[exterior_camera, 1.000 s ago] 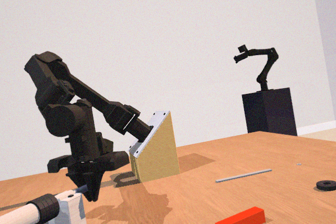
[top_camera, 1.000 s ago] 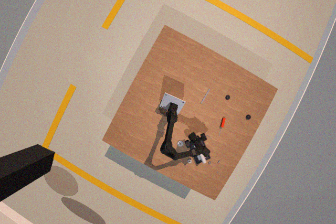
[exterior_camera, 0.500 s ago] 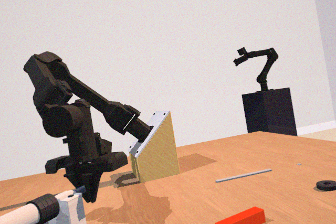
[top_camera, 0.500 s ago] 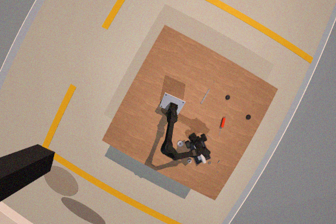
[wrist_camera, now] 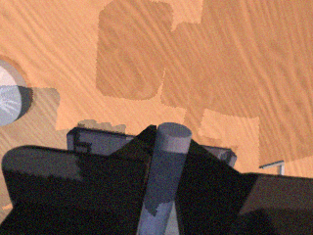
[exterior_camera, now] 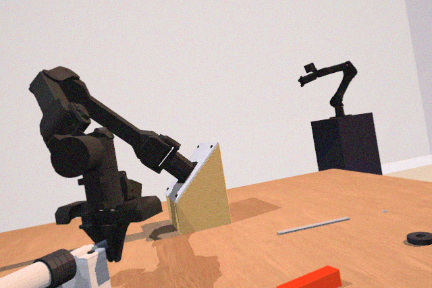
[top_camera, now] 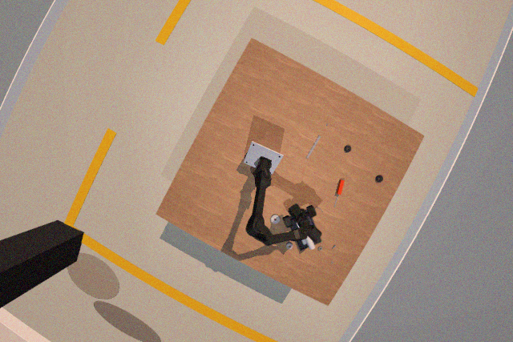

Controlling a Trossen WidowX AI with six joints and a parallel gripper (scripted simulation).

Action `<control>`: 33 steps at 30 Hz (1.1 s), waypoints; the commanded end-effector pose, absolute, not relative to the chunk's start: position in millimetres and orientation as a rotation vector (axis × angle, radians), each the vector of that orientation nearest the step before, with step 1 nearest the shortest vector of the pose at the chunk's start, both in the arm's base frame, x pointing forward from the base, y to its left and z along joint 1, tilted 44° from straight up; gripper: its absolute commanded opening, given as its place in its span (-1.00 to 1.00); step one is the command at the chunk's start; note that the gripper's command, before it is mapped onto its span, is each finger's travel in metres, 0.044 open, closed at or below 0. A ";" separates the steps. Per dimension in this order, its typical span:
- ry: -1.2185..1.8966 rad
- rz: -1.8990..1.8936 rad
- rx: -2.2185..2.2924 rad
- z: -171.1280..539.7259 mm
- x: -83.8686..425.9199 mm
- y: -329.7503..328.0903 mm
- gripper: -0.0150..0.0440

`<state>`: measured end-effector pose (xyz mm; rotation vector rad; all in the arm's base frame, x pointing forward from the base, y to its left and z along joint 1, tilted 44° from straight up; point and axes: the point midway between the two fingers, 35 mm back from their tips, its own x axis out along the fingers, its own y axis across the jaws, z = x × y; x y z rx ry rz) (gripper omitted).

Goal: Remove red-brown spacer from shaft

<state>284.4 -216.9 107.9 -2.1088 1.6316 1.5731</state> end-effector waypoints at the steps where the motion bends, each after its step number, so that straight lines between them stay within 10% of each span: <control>1: 1.630 1.560 -2.122 112.1 289.0 -219.0 -0.49; 33: 1.631 1.558 -2.122 117.8 296.3 -225.3 -0.49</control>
